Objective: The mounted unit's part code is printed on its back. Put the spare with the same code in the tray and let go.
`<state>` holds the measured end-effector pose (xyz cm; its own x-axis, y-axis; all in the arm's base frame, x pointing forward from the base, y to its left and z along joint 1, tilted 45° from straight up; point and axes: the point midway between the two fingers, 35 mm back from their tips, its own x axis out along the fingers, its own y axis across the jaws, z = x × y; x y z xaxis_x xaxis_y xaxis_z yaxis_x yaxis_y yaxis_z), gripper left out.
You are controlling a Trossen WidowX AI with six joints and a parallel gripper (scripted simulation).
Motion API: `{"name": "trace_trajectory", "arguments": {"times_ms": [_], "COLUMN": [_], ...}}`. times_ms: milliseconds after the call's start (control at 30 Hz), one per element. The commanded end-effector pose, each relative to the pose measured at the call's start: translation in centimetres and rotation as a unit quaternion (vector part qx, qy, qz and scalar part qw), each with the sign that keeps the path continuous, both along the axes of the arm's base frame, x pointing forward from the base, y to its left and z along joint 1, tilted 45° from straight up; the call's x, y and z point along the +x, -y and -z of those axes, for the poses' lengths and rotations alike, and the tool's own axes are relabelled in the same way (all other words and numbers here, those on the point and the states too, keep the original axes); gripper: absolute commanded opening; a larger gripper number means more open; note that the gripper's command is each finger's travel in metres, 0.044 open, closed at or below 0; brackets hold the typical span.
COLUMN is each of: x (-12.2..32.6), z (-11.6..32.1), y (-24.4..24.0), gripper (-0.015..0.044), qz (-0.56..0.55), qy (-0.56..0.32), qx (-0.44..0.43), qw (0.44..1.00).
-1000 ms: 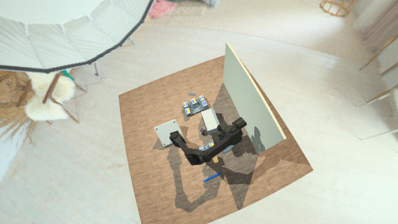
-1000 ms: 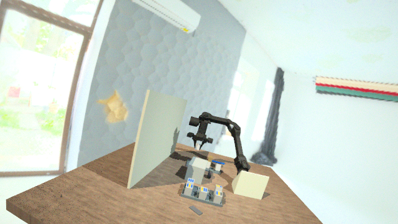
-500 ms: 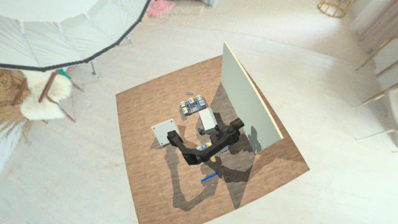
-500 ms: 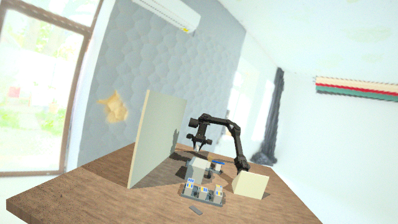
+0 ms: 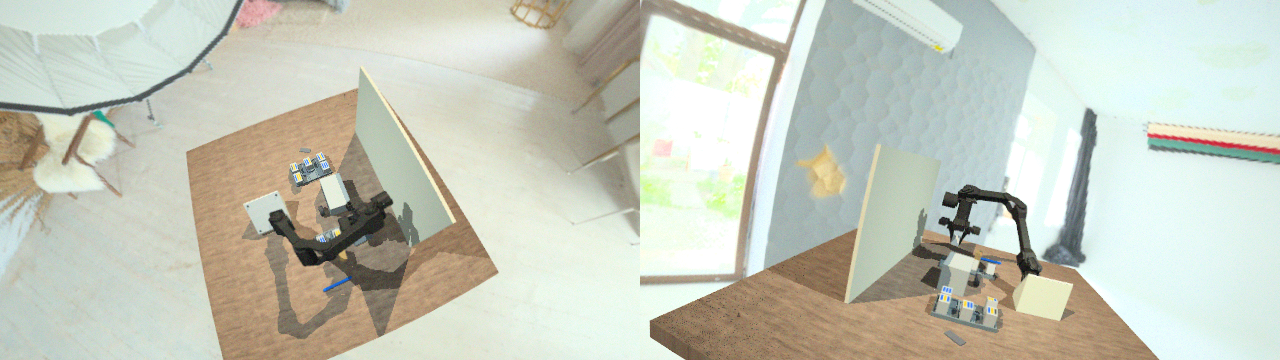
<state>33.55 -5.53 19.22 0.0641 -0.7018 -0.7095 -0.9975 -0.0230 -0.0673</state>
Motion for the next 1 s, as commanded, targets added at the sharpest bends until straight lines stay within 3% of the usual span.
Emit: {"name": "trace_trajectory", "arguments": {"times_ms": [0, 967], "x": [-0.1, 0.1], "z": [0.2, 1.7], "y": [0.3, 1.9], "gripper": [0.0000, 0.0000], "qz": [-0.001, -0.001], "qy": [-0.001, -0.001], "qx": [-0.003, -0.002], "qw": [1.000, 1.000]}}
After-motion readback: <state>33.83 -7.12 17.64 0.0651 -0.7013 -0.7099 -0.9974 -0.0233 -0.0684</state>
